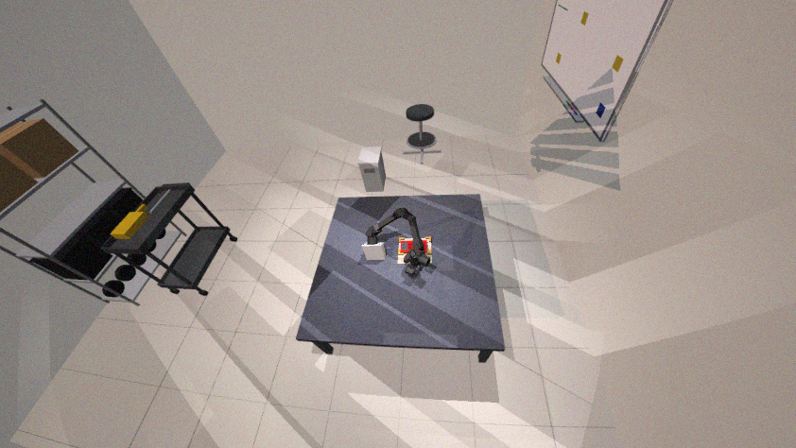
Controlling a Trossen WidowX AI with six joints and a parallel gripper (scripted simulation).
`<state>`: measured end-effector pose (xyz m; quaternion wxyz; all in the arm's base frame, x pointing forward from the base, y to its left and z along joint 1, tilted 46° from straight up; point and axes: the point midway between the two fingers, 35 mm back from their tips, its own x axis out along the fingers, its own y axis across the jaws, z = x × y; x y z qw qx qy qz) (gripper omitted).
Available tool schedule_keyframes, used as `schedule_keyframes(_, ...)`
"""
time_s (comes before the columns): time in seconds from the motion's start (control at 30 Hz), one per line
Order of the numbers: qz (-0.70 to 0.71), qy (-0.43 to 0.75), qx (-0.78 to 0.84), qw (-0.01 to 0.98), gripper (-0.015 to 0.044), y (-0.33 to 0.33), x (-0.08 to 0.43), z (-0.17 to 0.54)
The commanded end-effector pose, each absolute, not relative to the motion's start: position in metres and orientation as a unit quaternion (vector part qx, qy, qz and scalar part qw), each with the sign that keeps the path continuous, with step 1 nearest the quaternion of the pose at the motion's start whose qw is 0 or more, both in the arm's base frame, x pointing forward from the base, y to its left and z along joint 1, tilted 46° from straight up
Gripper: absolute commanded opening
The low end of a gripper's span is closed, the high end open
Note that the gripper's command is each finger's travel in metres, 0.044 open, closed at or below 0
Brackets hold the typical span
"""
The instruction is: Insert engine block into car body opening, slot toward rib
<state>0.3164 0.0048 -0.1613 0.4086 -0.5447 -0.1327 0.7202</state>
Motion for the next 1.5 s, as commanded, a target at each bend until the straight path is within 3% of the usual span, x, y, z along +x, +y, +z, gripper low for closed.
schedule_keyframes(0.0,0.715,-0.132,-0.555,0.405,0.0000,-0.008,0.324,-0.151)
schedule_keyframes(1.2,0.718,-0.117,-0.555,0.403,0.0000,-0.074,0.331,-0.076)
schedule_keyframes(1.47,0.706,-0.178,-0.587,0.354,0.0000,-0.070,0.330,-0.080)
